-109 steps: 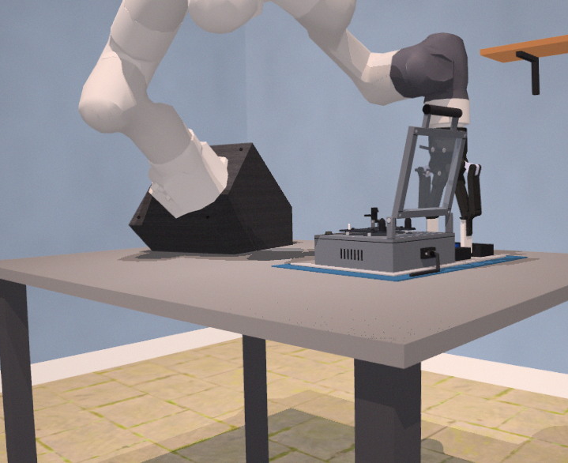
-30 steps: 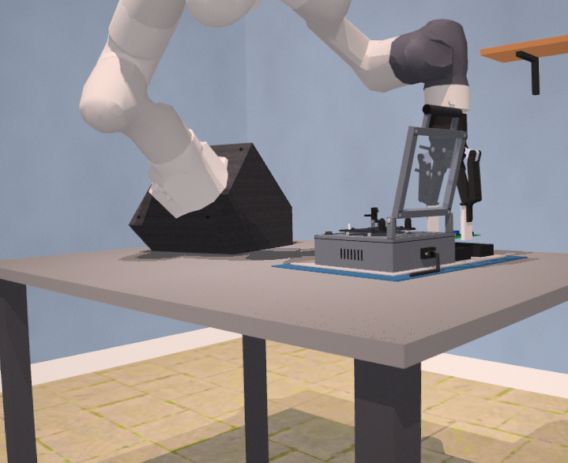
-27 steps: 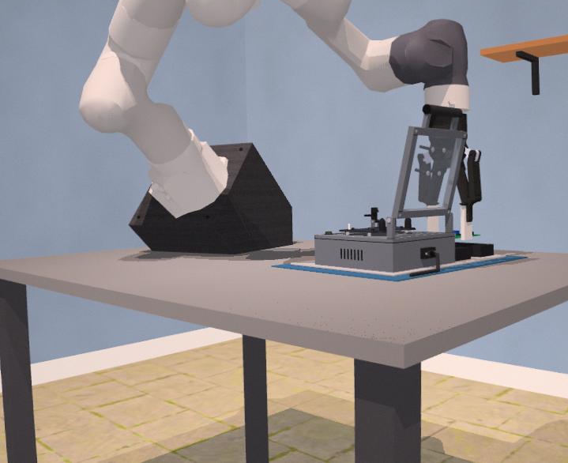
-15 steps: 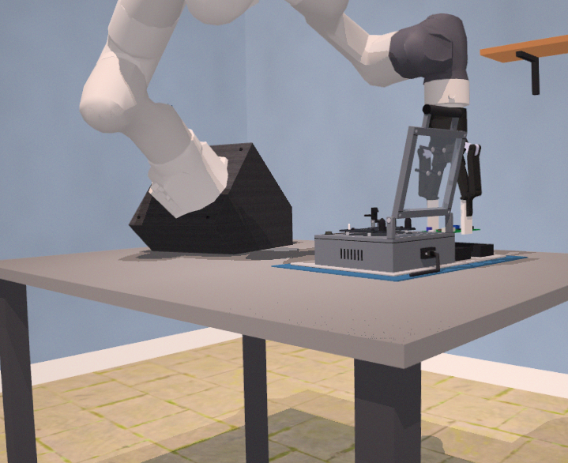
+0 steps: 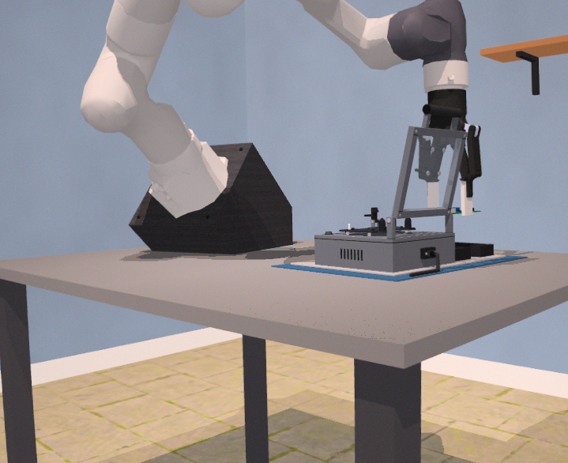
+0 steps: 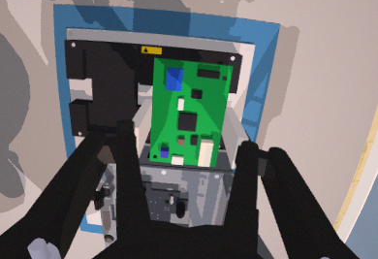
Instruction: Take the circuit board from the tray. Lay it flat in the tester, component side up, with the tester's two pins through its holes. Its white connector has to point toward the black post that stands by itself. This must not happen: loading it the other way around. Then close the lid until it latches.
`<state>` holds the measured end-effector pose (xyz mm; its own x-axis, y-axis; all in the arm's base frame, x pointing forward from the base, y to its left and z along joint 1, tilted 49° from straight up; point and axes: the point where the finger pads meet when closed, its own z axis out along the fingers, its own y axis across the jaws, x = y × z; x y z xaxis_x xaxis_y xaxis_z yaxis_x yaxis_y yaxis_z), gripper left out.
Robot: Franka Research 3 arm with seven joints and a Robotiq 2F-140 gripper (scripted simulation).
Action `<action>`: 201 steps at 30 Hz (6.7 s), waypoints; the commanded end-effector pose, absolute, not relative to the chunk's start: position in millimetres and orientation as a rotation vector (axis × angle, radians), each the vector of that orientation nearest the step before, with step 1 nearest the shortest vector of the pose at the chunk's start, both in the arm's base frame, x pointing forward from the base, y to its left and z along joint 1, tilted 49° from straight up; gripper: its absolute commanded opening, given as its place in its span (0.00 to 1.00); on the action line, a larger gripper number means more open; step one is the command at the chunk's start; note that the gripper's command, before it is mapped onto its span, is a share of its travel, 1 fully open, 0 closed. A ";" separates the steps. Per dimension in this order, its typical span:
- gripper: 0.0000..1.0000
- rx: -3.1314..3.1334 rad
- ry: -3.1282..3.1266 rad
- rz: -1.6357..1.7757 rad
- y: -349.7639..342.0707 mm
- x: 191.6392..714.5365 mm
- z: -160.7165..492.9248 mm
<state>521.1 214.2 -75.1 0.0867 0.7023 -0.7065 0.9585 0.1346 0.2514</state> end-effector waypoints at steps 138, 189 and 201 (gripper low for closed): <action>0.46 2.063 0.989 -0.089 229.2 514.0 -56.6; 0.46 2.320 -0.285 0.496 229.2 514.0 -56.6; 0.46 2.295 -0.586 0.620 229.2 514.0 -56.6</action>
<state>515.7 226.7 -52.9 0.8837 -0.1009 0.4571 -0.3925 -0.6918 0.6061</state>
